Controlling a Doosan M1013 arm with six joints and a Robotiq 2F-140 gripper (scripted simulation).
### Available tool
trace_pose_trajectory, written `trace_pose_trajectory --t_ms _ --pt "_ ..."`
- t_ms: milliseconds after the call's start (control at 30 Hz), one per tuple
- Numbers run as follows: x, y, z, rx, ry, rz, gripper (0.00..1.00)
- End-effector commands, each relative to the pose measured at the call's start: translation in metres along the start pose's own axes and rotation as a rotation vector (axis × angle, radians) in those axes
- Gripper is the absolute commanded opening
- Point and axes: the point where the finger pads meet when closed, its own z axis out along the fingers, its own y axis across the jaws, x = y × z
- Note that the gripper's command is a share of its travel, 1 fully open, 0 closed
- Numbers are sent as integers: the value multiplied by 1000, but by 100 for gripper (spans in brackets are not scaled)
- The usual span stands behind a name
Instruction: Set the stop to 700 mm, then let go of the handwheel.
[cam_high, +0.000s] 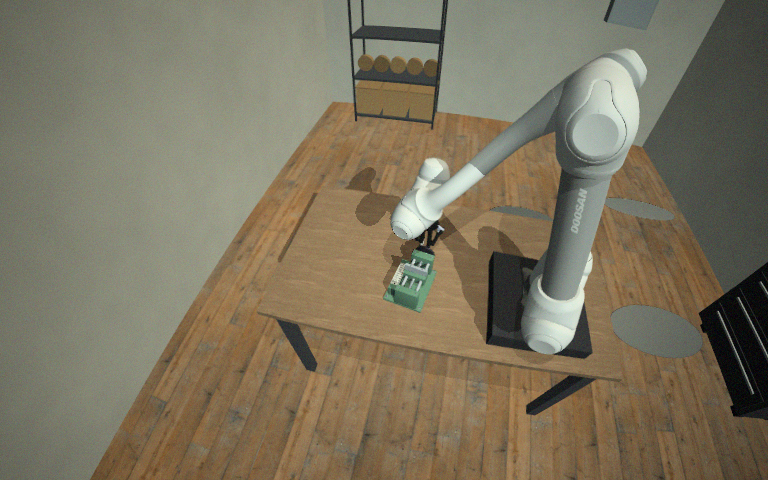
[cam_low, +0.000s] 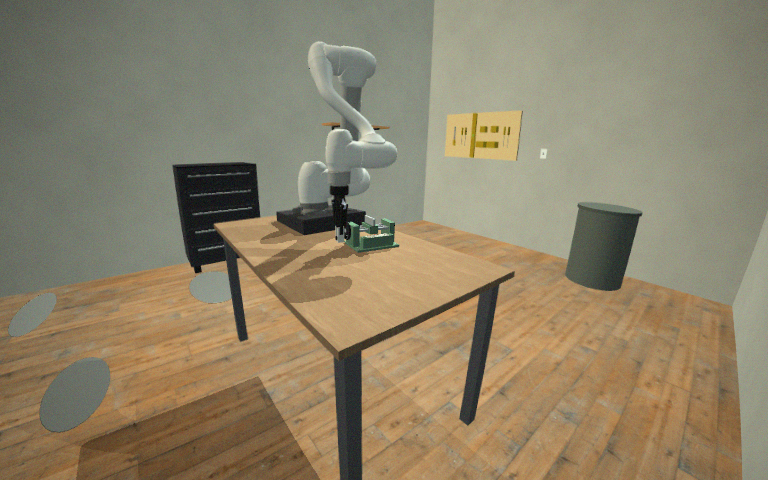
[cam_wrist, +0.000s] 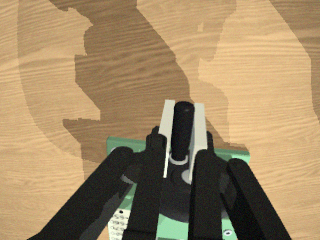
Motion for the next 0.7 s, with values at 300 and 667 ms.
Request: trace_pose_trajectory --t_ms 300,667 --pt "0 -13 -14 2 0 0 4" --pt "0 -14 -31 2 0 0 4"
